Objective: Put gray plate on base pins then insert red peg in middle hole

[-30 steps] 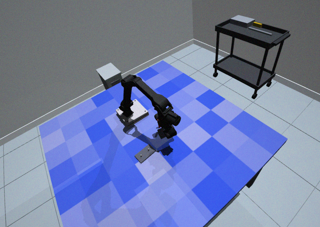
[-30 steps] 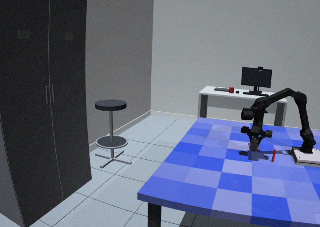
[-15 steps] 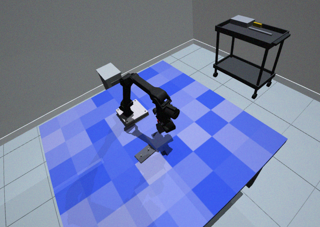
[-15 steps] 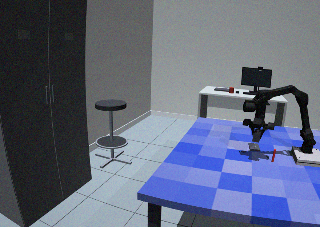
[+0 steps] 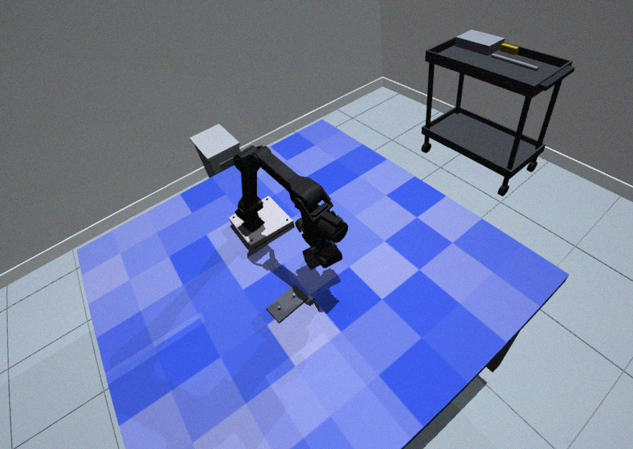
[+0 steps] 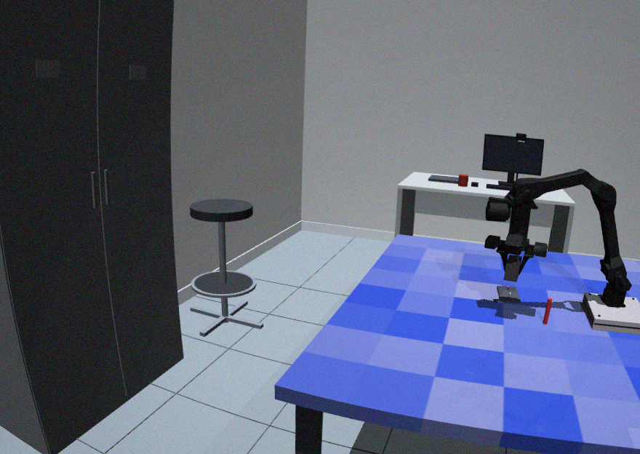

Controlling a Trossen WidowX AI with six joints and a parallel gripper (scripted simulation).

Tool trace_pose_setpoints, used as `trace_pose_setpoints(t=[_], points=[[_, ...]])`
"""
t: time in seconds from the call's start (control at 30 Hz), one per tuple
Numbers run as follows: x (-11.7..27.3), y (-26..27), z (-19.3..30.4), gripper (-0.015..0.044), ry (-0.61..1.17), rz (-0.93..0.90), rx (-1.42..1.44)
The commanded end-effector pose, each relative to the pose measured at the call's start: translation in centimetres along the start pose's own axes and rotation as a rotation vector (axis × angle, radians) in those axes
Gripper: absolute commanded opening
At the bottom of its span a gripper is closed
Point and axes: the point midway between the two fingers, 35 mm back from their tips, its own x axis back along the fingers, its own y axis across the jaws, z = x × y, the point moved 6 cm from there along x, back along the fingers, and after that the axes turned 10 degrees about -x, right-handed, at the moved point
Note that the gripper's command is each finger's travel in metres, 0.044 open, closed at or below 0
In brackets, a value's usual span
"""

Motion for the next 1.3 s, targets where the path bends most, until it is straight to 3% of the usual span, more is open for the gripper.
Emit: trace_pose_setpoints(t=[0.0, 1.27], points=[[-0.6, -0.6, 1.2, 0.0, 0.002, 0.002, 0.026], [-5.9, -3.5, 12.1, 0.0, 0.011, 0.003, 0.213]])
